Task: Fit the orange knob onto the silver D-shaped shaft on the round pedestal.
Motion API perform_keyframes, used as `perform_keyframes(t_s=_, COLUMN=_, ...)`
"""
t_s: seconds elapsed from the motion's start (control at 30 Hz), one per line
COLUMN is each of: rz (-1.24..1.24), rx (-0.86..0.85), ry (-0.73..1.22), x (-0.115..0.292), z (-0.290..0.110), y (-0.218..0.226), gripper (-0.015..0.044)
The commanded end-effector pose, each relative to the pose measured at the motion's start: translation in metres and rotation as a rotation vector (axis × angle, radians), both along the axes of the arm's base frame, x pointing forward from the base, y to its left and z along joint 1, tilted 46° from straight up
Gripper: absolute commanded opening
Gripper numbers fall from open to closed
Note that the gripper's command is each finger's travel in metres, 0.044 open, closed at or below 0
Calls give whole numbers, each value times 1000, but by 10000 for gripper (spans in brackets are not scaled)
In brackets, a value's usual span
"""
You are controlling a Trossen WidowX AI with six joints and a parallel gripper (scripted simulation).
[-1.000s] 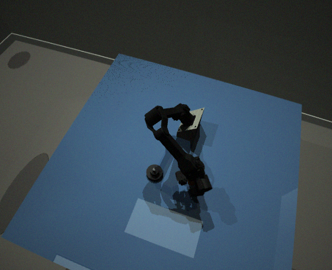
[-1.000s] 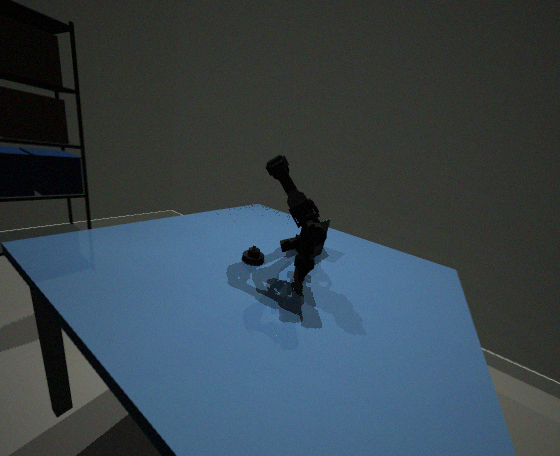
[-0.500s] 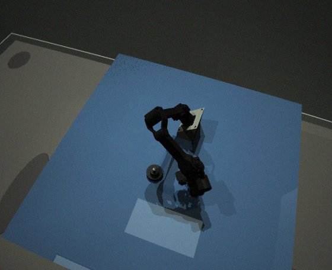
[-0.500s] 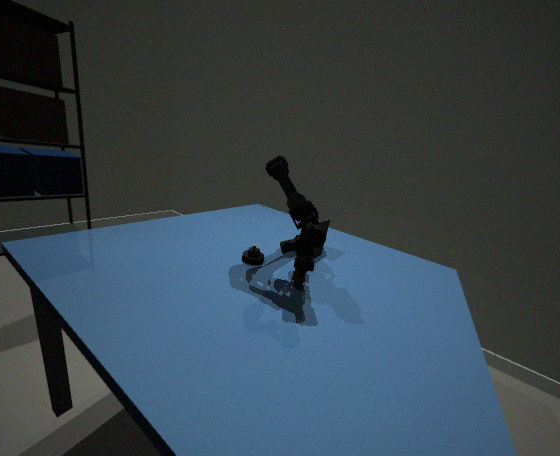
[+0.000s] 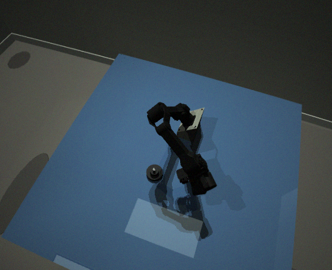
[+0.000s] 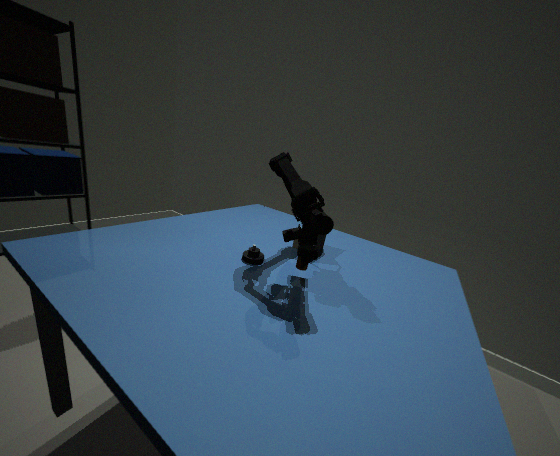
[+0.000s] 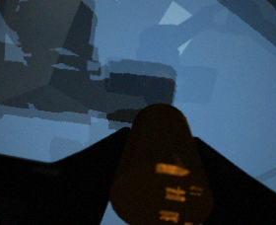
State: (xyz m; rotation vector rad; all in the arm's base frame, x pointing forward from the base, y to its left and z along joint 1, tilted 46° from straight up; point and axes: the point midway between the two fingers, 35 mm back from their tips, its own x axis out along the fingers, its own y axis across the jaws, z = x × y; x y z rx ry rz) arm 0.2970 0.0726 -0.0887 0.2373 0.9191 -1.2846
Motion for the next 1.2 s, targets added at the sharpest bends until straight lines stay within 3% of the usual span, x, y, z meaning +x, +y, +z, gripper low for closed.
perform_keyframes(t_s=0.0, rz=0, rx=13, ry=-10, x=3, z=17, y=20, gripper=0)
perform_keyframes(t_s=0.33, rz=-4, rx=8, ry=-7, x=-5, z=67, y=65, gripper=0)
perform_keyframes(t_s=1.17, rz=220, rx=157, ry=-210, x=-20, z=91, y=83, gripper=0)
